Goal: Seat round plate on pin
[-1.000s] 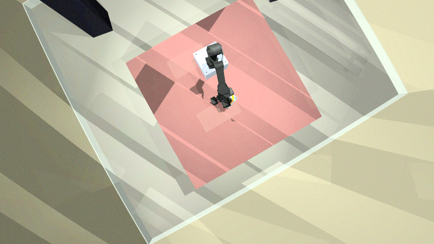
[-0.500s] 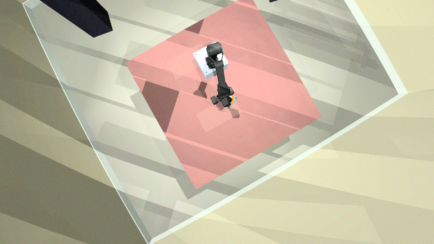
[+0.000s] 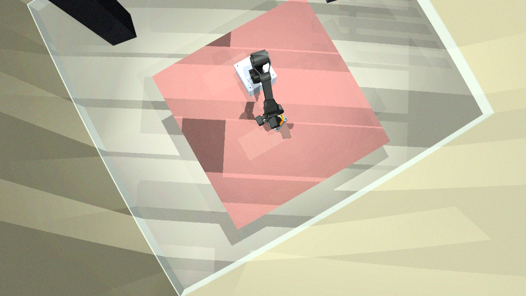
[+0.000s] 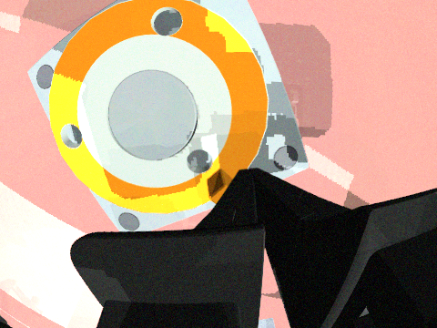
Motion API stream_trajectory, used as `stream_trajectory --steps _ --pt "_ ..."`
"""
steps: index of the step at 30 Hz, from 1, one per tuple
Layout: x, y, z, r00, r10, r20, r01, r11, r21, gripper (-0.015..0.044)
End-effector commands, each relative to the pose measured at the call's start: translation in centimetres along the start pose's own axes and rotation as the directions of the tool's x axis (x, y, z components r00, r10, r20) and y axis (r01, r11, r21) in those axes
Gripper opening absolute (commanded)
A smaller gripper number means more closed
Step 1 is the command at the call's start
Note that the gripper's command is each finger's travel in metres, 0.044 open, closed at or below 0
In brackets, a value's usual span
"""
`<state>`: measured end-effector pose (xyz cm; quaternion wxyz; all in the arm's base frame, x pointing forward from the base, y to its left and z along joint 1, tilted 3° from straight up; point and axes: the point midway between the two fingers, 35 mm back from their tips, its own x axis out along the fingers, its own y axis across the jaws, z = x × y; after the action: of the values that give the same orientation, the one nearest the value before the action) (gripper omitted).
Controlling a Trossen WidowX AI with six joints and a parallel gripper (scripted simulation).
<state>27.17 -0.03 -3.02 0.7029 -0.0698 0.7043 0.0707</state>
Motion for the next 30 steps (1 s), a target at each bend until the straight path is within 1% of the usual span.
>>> stream_trajectory --steps 1,30 --pt "0.3 0.4 -0.8 1.000 0.009 -0.017 -0.009 1.000 0.001 0.0000" --pt "0.3 1.8 -1.7 1.000 0.011 -0.018 -0.011 1.000 0.001 0.0000"
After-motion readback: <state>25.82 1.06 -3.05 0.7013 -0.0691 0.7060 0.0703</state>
